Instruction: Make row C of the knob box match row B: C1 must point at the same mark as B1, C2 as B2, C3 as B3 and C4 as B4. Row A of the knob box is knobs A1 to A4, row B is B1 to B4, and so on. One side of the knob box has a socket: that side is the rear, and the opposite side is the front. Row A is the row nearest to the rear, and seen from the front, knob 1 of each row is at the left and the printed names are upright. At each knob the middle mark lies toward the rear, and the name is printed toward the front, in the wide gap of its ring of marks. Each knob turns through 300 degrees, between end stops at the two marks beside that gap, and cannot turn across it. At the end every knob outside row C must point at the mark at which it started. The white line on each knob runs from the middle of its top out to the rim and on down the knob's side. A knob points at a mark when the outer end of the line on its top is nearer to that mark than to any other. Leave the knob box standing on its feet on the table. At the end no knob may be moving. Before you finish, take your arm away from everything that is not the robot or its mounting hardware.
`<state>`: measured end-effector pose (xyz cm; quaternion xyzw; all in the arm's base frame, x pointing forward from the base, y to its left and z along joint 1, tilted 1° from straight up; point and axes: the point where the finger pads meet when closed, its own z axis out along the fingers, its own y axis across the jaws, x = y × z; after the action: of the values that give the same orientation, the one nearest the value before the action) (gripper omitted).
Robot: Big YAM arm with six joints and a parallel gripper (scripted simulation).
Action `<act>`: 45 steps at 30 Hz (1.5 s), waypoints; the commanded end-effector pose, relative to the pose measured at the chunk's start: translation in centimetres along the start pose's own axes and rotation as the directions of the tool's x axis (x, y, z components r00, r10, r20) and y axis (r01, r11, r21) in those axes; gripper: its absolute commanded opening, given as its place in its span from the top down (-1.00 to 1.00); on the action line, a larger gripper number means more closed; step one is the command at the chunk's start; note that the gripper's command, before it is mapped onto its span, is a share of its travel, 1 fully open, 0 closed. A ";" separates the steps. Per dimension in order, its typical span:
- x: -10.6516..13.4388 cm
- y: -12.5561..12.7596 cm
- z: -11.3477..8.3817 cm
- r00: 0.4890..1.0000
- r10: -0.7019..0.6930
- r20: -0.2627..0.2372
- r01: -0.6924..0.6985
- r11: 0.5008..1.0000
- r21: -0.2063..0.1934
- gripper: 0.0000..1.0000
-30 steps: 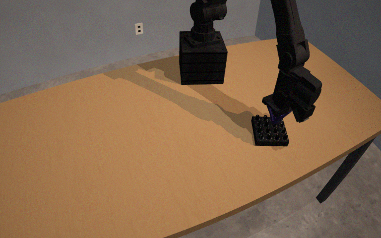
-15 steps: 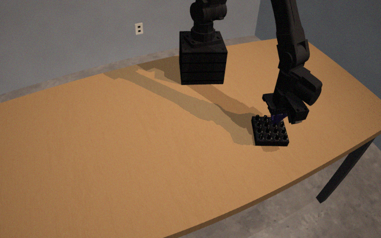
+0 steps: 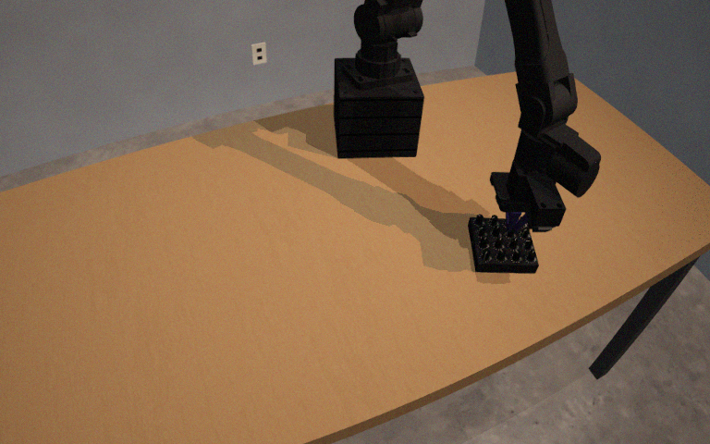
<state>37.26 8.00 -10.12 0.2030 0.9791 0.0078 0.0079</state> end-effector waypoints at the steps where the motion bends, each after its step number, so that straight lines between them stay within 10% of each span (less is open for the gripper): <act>1: -1.2 -0.2 0.3 0.997 0.075 0.023 -0.075 0.997 0.008 0.86; 45: -1.0 0.1 0.3 0.995 0.098 0.020 -0.098 0.995 0.004 0.65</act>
<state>37.31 7.69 -10.14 0.2447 0.9695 0.0023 0.0102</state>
